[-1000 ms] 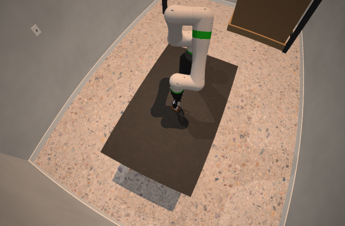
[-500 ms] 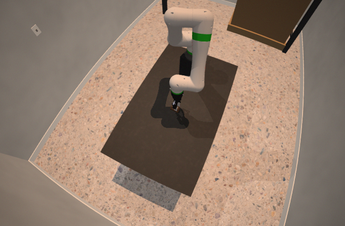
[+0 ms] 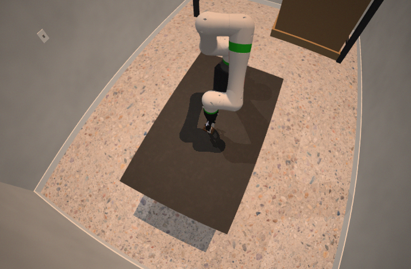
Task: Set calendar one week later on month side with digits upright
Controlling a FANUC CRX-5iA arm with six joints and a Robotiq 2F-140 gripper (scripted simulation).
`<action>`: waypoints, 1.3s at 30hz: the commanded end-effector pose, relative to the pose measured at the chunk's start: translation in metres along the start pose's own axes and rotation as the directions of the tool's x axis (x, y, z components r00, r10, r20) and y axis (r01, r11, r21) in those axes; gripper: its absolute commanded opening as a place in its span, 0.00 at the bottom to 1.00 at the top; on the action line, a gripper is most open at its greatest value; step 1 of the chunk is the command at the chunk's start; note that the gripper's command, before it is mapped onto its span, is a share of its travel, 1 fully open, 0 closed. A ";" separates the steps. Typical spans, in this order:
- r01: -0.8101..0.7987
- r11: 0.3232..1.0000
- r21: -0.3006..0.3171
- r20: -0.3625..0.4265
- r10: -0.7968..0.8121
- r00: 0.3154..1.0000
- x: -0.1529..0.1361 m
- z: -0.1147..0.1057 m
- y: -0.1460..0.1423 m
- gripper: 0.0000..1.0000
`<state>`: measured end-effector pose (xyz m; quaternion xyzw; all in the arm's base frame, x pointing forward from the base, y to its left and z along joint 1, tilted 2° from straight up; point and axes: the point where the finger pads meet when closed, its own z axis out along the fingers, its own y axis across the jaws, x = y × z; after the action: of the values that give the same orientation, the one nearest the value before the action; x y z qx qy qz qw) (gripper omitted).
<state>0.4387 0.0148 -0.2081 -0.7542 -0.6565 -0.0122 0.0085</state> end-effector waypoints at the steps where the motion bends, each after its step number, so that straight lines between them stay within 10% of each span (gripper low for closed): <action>1: 0.000 1.000 0.000 0.000 0.000 1.000 0.000 0.000 0.000 0.29; 35: 0.000 1.000 0.000 0.000 0.000 1.000 0.000 0.000 0.000 0.29; 39: 0.000 1.000 0.000 0.000 0.000 1.000 0.000 0.000 0.000 0.17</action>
<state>0.4387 0.0148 -0.2082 -0.7542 -0.6565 -0.0122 0.0085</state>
